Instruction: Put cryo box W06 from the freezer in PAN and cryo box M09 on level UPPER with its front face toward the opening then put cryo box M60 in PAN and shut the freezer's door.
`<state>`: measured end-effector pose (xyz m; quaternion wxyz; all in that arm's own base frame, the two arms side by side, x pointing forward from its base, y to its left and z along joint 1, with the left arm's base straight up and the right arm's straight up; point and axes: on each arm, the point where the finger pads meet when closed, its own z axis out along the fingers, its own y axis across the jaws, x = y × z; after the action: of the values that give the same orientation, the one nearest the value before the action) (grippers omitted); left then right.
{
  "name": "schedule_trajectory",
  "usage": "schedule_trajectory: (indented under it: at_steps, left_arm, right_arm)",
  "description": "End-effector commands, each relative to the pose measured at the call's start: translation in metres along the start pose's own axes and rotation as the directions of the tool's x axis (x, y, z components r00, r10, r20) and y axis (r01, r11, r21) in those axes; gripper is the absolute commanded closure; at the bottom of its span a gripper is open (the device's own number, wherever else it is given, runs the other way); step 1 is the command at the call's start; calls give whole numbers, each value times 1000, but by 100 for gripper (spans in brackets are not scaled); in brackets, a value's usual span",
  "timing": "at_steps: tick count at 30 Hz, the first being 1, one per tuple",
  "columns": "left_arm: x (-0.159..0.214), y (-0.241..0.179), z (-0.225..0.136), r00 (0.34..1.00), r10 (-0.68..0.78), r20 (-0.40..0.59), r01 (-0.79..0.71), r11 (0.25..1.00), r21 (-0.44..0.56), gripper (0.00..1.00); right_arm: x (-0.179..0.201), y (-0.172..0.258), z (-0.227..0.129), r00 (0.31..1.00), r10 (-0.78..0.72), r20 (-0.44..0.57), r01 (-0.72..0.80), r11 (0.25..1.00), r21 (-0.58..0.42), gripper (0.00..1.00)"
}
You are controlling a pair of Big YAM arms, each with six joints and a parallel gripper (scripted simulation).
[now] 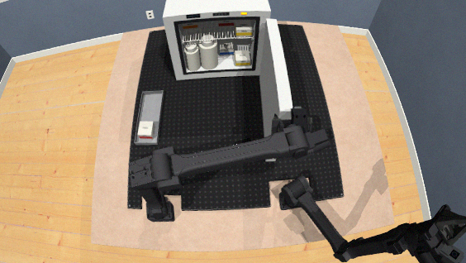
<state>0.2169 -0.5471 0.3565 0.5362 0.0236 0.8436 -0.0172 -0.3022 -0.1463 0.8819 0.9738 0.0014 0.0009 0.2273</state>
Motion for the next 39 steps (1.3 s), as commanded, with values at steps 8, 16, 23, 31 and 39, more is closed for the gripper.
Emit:
schedule_trajectory:
  at_steps: [8, 16, 23, 31, 39]
  left_arm:
    - [-18, -15, -8, 999, -53, 13, 53, 999, 8, 0]
    - [-5, -15, -6, 1000, -27, 9, 27, 1000, -3, 0]
    - [-5, -16, -8, 1000, -29, 9, 29, 1000, -1, 0]
    - [-4, -16, -7, 1000, -27, 9, 27, 1000, -6, 0]
    - [-5, -15, -4, 1000, -28, 9, 28, 1000, -12, 0]
  right_arm:
    - [14, 0, 3, 999, -11, -31, 11, 1000, -3, 100]
    - [14, 0, 3, 999, -11, -31, 11, 1000, -3, 100]
    - [14, 0, 3, 999, -11, -31, 11, 1000, -3, 100]
    - [14, 0, 3, 999, -11, -31, 11, 1000, -3, 100]
    - [14, 0, 3, 999, -11, -31, 11, 1000, -3, 100]
